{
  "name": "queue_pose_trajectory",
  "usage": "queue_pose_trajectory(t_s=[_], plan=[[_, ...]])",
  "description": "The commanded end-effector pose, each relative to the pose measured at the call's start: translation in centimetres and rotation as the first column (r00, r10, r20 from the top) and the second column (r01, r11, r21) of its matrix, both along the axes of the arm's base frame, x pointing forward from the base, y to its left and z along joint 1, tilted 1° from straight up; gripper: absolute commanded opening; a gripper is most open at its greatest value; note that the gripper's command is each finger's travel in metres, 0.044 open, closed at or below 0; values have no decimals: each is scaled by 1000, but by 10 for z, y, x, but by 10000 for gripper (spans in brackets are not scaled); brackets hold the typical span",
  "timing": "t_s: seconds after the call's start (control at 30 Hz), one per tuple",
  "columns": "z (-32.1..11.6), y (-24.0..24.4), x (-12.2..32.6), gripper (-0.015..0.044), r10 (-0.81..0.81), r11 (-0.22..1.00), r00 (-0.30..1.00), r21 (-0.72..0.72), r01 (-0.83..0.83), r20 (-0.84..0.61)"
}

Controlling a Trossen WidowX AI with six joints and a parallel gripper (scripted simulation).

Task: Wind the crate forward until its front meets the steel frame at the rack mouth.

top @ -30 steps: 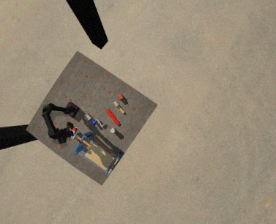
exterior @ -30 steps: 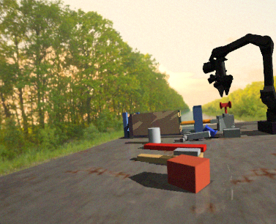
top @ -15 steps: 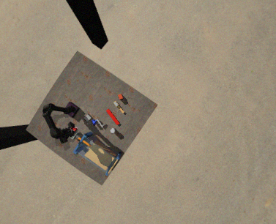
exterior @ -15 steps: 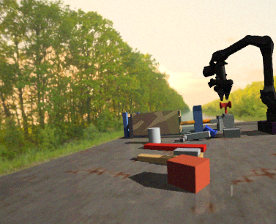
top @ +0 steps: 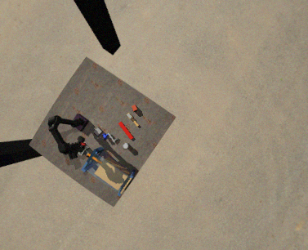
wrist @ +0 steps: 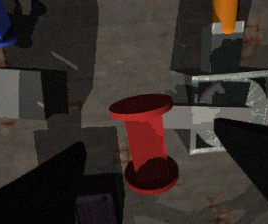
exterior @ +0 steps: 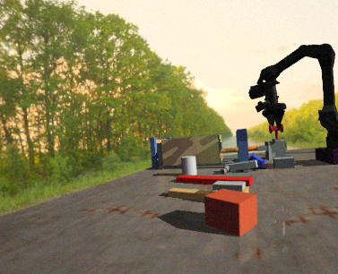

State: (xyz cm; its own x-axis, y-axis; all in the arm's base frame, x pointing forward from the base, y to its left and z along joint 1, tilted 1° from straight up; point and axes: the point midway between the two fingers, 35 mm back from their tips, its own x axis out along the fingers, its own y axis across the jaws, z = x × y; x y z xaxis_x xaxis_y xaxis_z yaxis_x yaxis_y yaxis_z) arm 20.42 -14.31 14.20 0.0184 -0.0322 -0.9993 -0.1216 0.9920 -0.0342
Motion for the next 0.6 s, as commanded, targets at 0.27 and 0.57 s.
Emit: queue_pose_trajectory(t_s=[0.27, 0.57], plan=[[-22, 0, -2, 440, -2, 1000, 1000, -2, 2, -7], [-36, 1, -4, 440, -2, 1000, 1000, -2, 2, -7]])
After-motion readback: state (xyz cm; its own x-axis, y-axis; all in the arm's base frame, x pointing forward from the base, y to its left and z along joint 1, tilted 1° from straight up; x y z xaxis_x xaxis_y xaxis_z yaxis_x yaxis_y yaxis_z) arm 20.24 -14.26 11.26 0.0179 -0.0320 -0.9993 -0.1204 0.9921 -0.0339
